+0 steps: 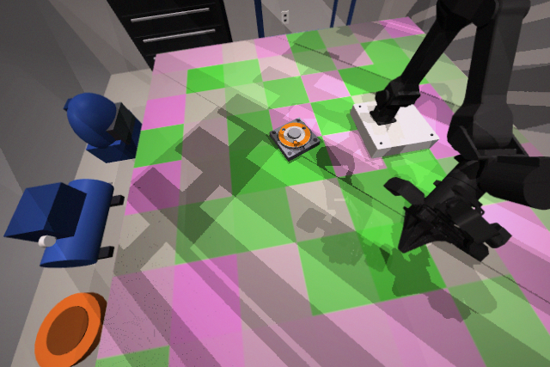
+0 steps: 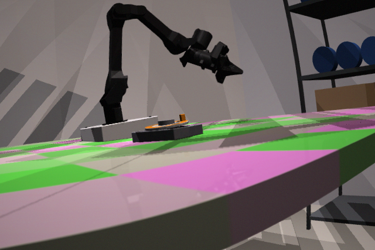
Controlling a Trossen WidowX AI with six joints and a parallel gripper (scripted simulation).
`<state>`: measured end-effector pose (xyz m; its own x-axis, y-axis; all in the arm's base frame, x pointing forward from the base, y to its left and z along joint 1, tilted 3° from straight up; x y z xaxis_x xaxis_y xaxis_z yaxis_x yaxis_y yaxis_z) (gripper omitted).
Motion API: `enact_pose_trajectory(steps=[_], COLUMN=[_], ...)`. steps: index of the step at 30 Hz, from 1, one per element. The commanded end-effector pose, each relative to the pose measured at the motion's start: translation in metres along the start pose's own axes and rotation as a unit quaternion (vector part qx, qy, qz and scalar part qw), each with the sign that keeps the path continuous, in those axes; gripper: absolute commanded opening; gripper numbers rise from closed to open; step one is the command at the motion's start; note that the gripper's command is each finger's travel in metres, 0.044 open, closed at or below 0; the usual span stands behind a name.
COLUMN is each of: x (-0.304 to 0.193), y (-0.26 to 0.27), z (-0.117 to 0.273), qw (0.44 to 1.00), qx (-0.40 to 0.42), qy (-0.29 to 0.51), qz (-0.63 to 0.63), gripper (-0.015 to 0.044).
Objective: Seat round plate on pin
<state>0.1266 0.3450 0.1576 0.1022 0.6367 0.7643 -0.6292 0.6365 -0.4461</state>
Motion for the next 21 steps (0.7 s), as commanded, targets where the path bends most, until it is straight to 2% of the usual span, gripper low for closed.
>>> enact_pose_trajectory(steps=[1, 5, 7, 11, 16, 21], x=[-0.006, -0.027, -0.031, -0.06, -0.089, -0.132], y=[-0.035, -0.092, -0.101, -0.156, -0.205, -0.269], z=[-0.025, -0.054, -0.058, -0.072, -0.073, -0.059], qw=[0.998, 0.987, 0.983, 0.957, 0.922, 0.853], qx=[-0.008, -0.021, -0.022, -0.027, -0.027, -0.021], qy=[0.059, 0.155, 0.172, 0.268, 0.349, 0.448], qz=[-0.016, -0.048, -0.055, -0.106, -0.165, -0.268], gripper=[0.0, 0.0, 0.0, 0.0, 0.0, 0.0])
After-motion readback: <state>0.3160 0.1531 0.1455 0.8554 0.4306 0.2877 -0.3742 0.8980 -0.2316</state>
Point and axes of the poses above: the point midway between the two fingers, 35 mm back from their tips, its own z axis back along the fingers, its own y axis across the jaws, x = y × z, the point moved 8 cm from there along z, back along the fingers, and after that the axes turned 5 degrees about z, right-handed, at the moved point
